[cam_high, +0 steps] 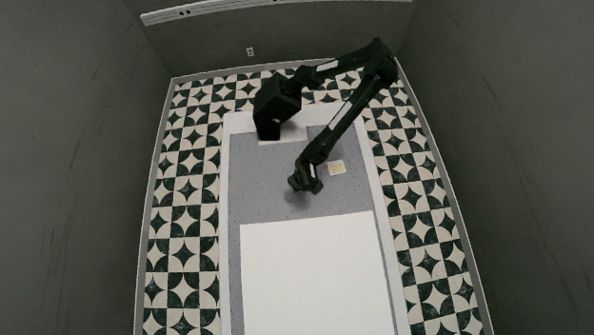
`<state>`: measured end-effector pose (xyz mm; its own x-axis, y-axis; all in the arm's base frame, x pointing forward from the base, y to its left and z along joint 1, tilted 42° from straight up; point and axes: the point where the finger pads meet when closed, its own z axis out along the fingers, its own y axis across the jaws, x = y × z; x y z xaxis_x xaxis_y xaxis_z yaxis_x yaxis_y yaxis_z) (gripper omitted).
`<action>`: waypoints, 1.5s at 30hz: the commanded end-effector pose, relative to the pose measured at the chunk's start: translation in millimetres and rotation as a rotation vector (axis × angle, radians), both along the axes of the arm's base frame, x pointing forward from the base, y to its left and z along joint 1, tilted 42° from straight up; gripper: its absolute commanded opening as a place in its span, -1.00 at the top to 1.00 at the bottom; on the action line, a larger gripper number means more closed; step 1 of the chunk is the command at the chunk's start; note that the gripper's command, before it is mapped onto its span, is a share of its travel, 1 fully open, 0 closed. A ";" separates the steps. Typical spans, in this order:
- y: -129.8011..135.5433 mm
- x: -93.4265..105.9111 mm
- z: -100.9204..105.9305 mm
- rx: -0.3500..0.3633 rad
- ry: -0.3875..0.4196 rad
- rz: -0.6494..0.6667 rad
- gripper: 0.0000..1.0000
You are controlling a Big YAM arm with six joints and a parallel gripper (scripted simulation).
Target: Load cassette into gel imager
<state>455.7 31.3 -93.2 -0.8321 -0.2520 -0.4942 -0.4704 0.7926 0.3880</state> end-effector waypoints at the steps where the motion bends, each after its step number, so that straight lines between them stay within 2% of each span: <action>1: 6.7 22.9 -3.8 -0.045 -0.107 0.106 -0.08; 13: 13.6 81.1 -14.7 -0.179 -0.397 0.347 0.38; 14: 14.1 85.9 -15.6 -0.190 -0.422 0.367 0.38; 16: 14.1 85.9 -15.6 -0.190 -0.422 0.367 0.38; 28: 20.3 140.5 -25.9 -0.326 -0.713 0.607 0.38; 45: 20.4 136.4 -26.9 -0.322 -0.700 0.609 0.38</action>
